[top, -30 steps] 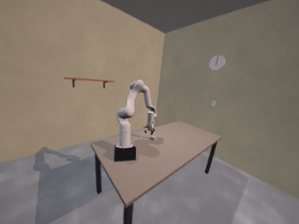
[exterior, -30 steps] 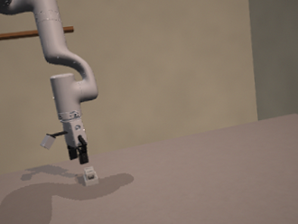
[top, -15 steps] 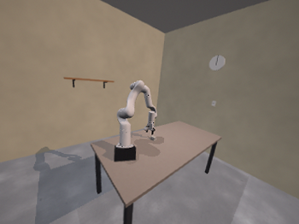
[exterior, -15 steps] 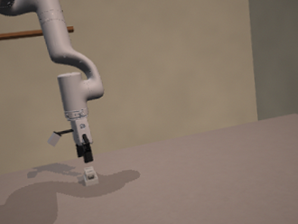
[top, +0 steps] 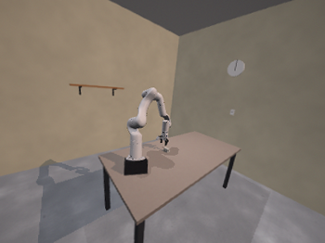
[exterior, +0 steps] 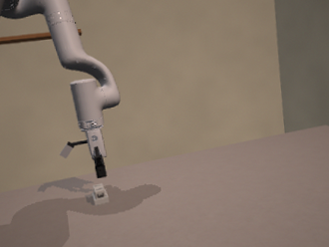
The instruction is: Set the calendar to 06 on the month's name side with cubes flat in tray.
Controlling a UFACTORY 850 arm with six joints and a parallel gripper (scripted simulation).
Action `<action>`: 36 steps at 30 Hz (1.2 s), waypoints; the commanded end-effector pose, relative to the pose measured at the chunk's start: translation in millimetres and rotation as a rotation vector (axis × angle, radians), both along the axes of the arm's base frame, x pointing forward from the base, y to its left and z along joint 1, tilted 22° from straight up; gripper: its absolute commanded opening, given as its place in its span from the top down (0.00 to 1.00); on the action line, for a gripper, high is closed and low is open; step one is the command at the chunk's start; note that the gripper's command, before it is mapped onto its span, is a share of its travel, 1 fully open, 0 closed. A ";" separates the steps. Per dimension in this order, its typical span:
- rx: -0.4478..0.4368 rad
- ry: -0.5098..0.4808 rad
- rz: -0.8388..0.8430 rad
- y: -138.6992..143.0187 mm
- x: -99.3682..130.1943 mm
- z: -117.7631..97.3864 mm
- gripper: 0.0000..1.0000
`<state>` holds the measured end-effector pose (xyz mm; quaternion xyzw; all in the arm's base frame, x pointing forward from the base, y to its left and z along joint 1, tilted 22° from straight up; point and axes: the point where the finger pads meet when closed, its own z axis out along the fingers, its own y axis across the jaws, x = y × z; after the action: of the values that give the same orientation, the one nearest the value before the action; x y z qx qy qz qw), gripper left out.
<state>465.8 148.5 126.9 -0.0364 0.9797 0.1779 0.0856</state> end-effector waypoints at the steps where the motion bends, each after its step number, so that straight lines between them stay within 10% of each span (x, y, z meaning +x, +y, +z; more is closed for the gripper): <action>1: -0.003 0.012 0.000 0.5 1.9 0.7 0.00; 36: 0.075 0.196 -0.483 17.2 48.4 14.3 0.00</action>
<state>503.7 162.2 137.7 0.2173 0.9554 0.1966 0.0373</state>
